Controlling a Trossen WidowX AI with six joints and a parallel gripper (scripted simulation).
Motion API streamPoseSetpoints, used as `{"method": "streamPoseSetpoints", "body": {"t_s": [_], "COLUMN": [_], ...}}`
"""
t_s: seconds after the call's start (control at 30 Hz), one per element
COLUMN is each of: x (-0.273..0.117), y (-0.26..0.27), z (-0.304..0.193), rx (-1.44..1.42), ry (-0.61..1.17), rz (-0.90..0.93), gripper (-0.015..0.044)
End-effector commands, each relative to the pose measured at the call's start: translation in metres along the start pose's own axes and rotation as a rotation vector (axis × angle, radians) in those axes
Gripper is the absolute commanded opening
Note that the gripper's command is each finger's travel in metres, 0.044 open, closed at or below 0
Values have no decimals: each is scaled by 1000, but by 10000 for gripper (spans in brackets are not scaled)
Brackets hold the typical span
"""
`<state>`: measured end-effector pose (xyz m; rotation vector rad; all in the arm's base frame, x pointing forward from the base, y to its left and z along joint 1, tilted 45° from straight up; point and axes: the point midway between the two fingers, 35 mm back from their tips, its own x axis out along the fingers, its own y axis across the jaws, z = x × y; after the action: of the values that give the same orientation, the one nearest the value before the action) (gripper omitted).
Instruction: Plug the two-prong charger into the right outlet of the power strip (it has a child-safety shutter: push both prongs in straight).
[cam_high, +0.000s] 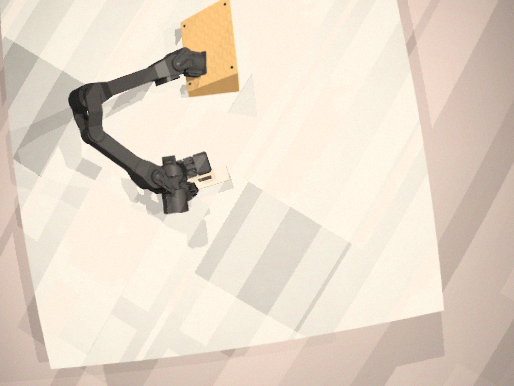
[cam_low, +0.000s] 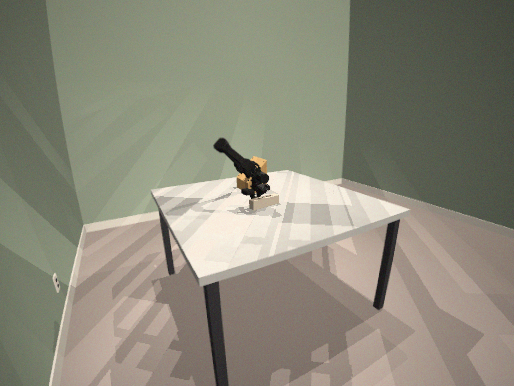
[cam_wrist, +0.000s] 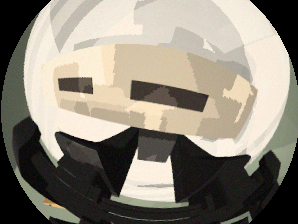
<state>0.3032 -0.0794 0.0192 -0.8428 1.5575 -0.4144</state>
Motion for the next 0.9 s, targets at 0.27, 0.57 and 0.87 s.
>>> {"method": "streamPoseSetpoints", "body": {"t_s": [0.27,0.57,0.87], "x": [-2,-3,-3], "y": [-1,-1,-1], "z": [6,5,4], "rx": [15,14,14], "ry": [-20,-20,-20], "rz": [1,1,1], "gripper": [0,0,0]}}
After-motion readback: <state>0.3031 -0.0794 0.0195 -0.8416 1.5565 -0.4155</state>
